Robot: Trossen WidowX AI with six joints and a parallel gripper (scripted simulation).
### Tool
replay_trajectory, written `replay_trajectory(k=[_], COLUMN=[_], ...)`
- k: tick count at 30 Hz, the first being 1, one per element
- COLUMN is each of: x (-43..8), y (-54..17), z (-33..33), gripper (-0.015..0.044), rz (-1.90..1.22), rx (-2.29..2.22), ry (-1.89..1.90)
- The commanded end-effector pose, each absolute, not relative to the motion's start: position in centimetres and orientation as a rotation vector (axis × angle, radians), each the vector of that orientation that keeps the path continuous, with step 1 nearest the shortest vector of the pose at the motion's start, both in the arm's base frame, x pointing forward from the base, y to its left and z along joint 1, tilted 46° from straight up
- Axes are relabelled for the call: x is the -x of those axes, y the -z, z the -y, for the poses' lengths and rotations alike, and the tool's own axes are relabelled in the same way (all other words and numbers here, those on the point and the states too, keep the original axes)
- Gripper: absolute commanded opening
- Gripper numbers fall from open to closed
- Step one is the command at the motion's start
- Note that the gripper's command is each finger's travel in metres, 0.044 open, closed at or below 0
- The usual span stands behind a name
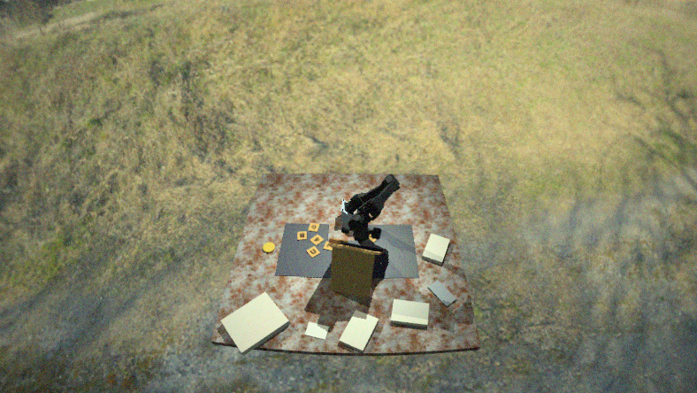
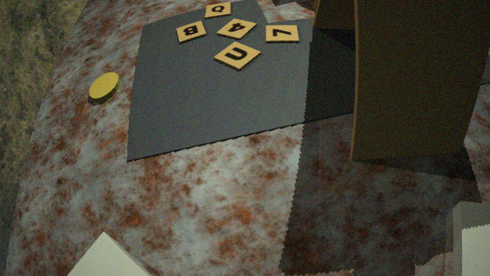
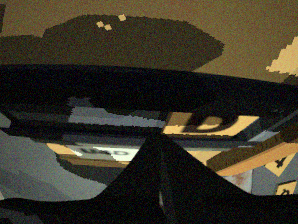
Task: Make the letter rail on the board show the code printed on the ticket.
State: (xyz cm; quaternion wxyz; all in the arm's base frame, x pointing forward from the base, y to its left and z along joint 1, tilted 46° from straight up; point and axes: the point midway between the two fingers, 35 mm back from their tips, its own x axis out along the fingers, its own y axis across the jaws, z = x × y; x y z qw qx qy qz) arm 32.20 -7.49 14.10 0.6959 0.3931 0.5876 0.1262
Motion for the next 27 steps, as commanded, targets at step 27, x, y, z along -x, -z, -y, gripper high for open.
replay_trajectory(k=[27], x=[-33.4], y=[-13.42], z=[7.1], gripper=[0.0], rz=[-1.309], rx=[-0.88], ry=[-0.283])
